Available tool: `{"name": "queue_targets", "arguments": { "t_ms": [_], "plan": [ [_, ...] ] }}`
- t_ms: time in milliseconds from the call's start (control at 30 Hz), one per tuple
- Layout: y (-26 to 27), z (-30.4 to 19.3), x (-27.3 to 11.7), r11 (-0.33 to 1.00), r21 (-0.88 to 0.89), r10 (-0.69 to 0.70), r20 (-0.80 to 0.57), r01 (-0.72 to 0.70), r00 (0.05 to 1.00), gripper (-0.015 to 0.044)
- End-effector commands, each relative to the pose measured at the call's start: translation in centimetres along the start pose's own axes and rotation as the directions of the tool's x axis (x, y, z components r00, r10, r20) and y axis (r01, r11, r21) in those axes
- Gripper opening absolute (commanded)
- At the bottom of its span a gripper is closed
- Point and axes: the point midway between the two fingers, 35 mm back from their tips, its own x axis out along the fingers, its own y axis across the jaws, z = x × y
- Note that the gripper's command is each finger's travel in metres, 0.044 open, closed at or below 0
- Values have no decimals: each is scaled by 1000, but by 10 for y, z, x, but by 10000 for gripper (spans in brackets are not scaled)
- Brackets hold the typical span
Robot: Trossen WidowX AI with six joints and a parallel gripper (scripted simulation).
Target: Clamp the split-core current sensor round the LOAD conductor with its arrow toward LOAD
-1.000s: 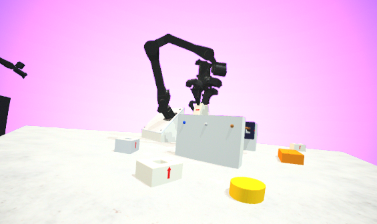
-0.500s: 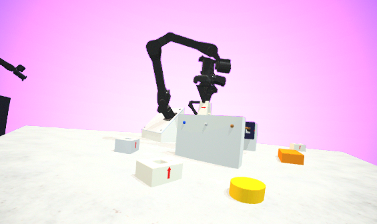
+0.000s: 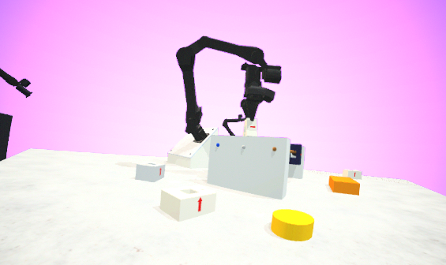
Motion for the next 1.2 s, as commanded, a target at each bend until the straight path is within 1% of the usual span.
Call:
{"name": "queue_targets", "arguments": {
  "t_ms": [0,367,767,1000,1167],
  "plan": [
    [-8,4,-1,996,-92,-6,3,6,1000,0],
    [-33,16,2,918,-396,-8,2,8,1000,0],
    [-62,27,7,732,-681,-12,-2,8,1000,0],
    [-79,32,11,587,-810,-16,-6,4,1000,0],
    [-80,32,14,575,-818,-16,-6,4,1000,0]
  ]
}}
